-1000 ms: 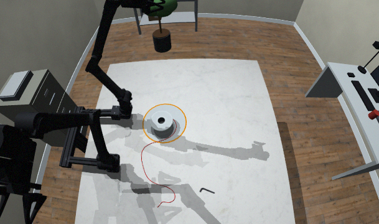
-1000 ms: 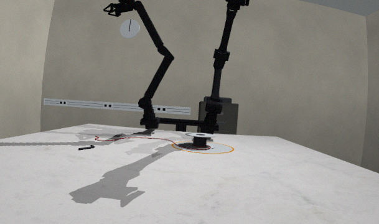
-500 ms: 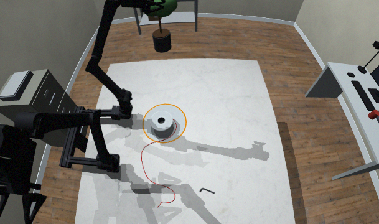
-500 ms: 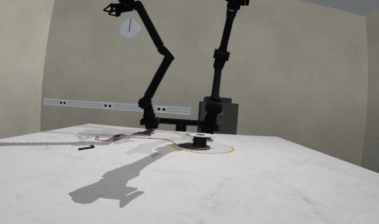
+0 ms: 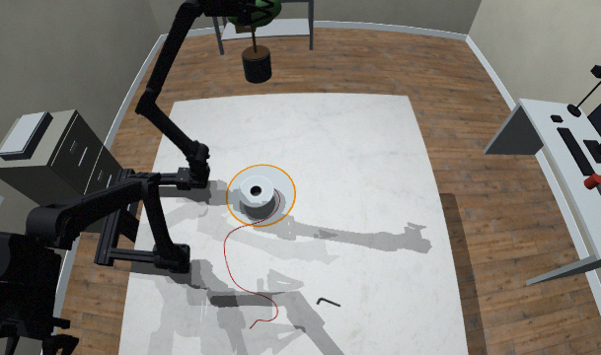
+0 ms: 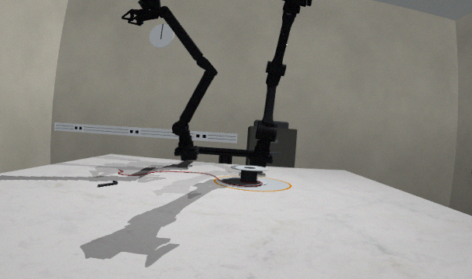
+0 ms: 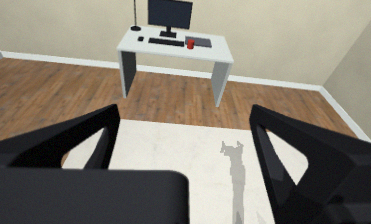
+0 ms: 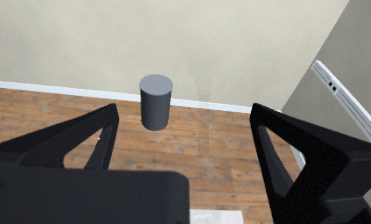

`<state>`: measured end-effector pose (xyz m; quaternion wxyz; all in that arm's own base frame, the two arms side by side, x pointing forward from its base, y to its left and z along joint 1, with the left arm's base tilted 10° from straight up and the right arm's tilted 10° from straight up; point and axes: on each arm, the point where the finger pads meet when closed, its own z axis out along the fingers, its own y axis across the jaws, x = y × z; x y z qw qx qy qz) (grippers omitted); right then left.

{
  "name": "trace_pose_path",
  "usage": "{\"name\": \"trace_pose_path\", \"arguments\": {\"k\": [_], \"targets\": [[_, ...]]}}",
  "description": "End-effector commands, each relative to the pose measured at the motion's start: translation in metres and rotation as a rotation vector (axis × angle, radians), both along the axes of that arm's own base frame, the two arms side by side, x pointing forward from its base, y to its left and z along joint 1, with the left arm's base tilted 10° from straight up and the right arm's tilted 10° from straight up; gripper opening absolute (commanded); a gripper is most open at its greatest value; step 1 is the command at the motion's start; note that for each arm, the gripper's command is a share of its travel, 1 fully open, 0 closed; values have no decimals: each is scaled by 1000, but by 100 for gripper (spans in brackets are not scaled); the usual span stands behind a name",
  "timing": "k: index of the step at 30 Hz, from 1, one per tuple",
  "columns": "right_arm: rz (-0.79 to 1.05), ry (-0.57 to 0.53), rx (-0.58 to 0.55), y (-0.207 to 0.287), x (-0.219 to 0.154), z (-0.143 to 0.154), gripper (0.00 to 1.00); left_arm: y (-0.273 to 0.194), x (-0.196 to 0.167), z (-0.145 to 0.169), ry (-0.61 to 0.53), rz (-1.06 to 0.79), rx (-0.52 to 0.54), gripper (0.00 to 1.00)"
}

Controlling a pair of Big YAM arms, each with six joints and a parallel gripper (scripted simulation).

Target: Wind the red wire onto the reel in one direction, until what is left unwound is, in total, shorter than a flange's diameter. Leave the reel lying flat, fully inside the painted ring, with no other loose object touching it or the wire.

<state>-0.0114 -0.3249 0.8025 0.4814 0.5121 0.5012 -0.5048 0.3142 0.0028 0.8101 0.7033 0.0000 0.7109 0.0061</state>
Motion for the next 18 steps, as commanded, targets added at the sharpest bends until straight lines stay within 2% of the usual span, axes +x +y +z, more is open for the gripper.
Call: {"name": "trace_pose_path", "arguments": {"k": [1, 9, 11, 18], "targets": [[-9, -12, -27, -24, -4, -7, 100, -3, 35, -15, -11, -9, -9, 100], [-9, -12, -27, -95, -7, -68, 100, -3, 106, -76, -11, -9, -9, 100], [-9, -12, -27, -95, -7, -68, 100, -3, 106, -76, -11, -9, -9, 100], [-9, -12, -27, -146, -9, -140, 100, -3, 157, -148, -11, -9, -9, 100]]}}
